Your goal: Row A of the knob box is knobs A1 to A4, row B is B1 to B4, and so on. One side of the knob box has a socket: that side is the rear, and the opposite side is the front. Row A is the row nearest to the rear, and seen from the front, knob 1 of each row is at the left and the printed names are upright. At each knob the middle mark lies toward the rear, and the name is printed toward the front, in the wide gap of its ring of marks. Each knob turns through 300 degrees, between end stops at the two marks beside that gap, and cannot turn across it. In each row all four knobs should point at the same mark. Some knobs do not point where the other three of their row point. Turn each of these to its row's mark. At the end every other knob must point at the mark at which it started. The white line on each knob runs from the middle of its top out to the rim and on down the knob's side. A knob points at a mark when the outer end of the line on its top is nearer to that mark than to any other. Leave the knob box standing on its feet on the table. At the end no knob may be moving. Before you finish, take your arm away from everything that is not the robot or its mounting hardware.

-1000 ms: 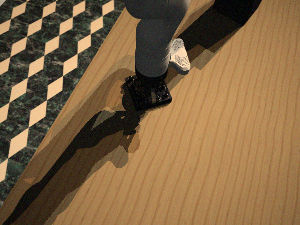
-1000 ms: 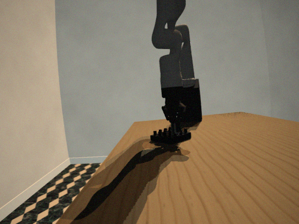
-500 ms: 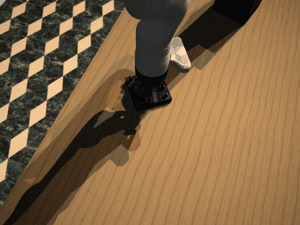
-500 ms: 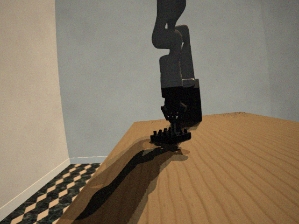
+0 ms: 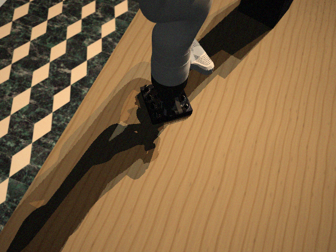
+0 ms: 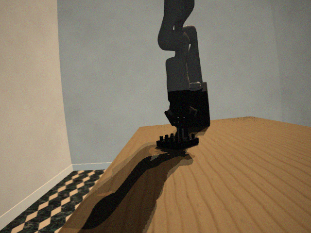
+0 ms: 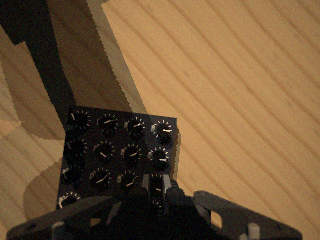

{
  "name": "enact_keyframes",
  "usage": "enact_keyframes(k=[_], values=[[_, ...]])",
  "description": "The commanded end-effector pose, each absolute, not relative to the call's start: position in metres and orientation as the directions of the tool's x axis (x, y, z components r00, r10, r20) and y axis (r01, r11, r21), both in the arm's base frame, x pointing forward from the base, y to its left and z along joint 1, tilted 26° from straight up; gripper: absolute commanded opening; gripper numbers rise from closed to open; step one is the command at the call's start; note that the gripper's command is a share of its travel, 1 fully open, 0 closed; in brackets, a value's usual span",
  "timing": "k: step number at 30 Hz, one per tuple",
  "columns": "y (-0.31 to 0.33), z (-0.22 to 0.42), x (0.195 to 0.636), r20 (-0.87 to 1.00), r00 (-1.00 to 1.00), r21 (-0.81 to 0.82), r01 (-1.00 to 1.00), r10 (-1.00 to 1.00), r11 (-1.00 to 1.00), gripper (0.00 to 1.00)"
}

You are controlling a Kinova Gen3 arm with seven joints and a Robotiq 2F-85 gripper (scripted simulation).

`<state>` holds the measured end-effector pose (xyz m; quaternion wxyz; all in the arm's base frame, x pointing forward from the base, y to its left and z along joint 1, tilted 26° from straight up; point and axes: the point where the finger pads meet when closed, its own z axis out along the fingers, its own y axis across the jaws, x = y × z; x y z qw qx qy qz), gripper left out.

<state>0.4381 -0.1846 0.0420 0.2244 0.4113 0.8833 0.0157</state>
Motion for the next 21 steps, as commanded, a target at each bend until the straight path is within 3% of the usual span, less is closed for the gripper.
enact_keyframes(k=[1,21], values=[[-0.1855,0.0421,0.4395,-0.401,-0.601,0.189,0.684,0.691,0.704,0.08],[-0.1855,0.0421,0.4395,-0.415,-0.657,0.155,0.631,0.629,0.761,0.08]])
